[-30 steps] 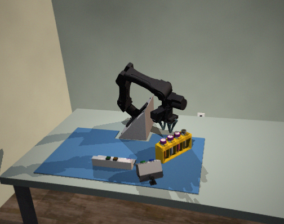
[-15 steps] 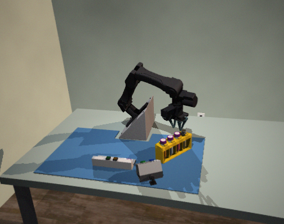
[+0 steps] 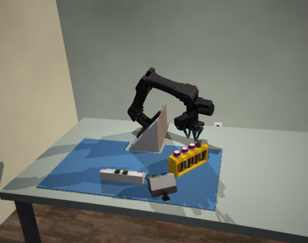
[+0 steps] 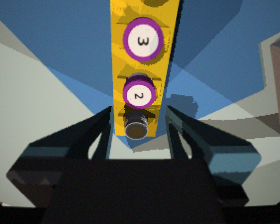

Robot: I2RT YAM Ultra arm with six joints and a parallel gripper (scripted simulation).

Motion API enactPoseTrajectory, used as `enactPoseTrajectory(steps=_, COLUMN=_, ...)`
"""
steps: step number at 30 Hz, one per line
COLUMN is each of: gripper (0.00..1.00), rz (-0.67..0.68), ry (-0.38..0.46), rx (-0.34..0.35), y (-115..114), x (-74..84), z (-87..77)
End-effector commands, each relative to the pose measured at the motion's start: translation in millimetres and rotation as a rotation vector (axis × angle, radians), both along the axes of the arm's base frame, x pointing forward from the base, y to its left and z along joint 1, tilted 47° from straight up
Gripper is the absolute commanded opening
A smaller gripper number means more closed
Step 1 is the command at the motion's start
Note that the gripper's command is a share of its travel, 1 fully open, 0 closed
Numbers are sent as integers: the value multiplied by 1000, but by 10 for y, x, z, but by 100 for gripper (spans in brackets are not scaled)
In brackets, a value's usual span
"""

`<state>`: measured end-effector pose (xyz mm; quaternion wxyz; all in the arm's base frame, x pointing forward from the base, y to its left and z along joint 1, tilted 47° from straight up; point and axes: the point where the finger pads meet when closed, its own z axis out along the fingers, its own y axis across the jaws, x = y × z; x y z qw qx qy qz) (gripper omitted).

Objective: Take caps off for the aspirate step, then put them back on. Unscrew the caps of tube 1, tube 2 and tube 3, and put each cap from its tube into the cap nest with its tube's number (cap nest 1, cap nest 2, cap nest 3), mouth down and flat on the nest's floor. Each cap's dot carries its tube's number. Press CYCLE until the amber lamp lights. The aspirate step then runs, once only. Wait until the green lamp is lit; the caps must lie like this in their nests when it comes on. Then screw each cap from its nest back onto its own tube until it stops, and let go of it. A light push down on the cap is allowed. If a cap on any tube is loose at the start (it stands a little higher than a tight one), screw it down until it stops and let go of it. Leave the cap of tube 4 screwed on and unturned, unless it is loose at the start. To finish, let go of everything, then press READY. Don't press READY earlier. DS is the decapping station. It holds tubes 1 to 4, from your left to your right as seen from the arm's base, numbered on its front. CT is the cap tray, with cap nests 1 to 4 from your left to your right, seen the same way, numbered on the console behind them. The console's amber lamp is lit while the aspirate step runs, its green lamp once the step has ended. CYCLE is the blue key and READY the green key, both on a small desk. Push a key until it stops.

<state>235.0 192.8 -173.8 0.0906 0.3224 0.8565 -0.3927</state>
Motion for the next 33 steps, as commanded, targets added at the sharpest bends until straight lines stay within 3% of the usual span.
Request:
enactPoseTrajectory(steps=1, gripper=49, rz=11, ry=-16, rx=17, y=84, x=35, z=58)
enactPoseTrajectory(steps=20, gripper=49, rz=11, ry=-16, rx=17, y=107, x=40, z=83)
enactPoseTrajectory(steps=33, gripper=49, rz=11, ry=-17, rx=17, y=-149, x=12, z=-161)
